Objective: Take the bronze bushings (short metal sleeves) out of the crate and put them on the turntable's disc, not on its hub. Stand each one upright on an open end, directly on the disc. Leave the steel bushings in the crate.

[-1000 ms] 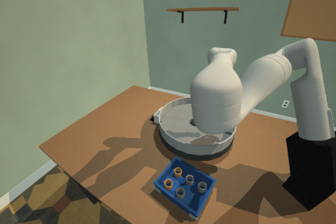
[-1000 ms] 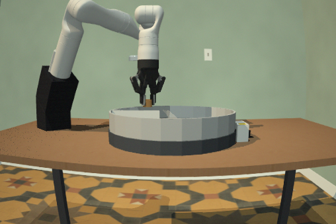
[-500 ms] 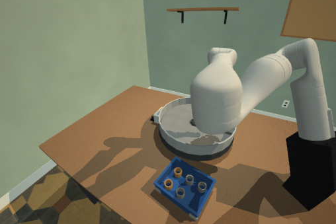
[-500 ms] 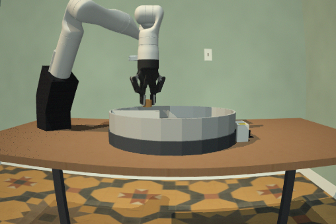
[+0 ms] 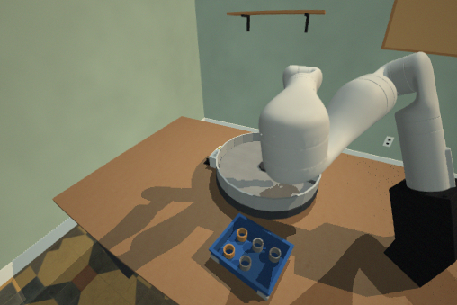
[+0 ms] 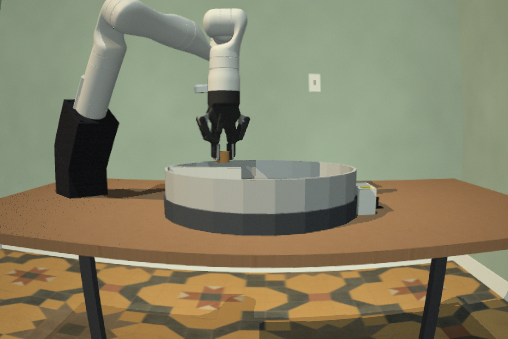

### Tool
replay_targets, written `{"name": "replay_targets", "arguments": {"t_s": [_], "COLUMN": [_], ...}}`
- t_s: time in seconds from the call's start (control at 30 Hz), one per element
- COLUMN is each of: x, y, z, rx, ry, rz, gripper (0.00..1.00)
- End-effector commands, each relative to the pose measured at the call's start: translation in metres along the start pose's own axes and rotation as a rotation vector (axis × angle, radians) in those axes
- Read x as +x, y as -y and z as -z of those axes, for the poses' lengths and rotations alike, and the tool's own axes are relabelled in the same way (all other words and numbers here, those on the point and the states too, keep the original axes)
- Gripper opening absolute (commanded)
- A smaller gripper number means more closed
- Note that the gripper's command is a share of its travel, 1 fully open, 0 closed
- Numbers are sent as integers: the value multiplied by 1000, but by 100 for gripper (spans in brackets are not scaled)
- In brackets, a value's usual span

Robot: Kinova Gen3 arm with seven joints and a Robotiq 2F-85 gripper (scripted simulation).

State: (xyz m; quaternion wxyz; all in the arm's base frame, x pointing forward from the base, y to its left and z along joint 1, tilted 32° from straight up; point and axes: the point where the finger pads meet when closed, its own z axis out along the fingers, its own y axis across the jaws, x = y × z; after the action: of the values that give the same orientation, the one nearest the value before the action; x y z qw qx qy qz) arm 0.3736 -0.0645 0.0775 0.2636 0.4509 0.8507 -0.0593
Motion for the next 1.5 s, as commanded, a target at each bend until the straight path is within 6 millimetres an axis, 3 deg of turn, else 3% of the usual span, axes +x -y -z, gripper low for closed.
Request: {"name": "replay_targets", "arguments": {"t_s": [0.0, 1.47], "x": [-1, -1], "y": [0, 0], "z": [-1, -6], "rx": [-2, -3], "ry": [2, 2], "rz": [-2, -5], "gripper": [0, 0]}}
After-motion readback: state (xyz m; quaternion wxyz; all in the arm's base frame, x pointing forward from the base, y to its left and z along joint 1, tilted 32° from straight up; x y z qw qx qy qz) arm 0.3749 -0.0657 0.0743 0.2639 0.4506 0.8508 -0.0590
